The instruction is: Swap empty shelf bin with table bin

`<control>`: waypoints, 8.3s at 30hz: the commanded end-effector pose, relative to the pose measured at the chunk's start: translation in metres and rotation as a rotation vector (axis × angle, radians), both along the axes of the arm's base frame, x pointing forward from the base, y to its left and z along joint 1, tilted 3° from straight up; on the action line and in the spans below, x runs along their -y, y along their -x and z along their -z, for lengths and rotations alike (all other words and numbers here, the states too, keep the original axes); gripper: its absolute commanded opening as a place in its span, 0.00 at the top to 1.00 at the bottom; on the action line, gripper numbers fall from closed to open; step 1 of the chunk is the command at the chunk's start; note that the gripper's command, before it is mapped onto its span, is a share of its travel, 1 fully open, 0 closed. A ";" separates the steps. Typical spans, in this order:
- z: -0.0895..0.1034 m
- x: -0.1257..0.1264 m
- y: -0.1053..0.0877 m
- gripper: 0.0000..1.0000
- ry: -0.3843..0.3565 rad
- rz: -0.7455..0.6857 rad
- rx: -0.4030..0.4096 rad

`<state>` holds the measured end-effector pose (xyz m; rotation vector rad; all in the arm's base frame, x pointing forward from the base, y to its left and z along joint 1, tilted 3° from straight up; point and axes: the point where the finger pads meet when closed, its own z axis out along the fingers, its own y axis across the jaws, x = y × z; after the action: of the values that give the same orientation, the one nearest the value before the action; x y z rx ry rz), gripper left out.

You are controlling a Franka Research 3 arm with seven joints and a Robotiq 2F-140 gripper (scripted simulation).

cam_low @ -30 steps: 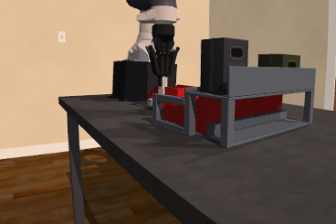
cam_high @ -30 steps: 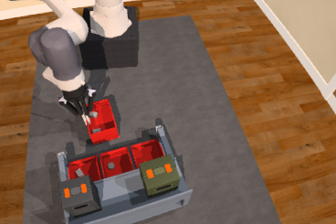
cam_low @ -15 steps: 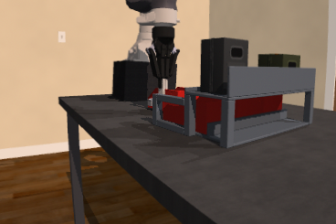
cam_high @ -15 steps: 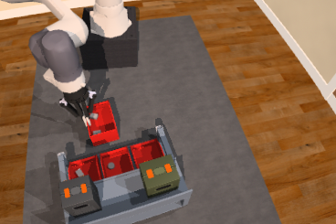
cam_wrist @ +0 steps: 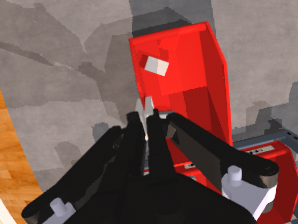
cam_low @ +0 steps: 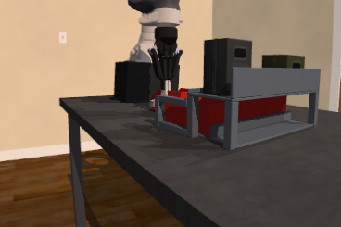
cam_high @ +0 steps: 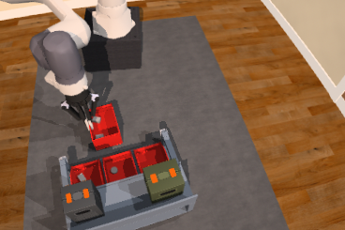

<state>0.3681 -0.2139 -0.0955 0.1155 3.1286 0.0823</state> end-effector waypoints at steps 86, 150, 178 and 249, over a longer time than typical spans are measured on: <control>0.006 -0.001 -0.004 0.85 0.000 0.005 0.004; -0.067 0.003 -0.003 0.85 0.000 0.005 0.004; -0.091 0.004 -0.002 0.85 0.000 0.005 0.004; -0.076 -0.165 -0.151 0.43 0.037 -1.304 0.092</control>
<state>0.5196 -0.0479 -0.0182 -1.4418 2.7030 0.0028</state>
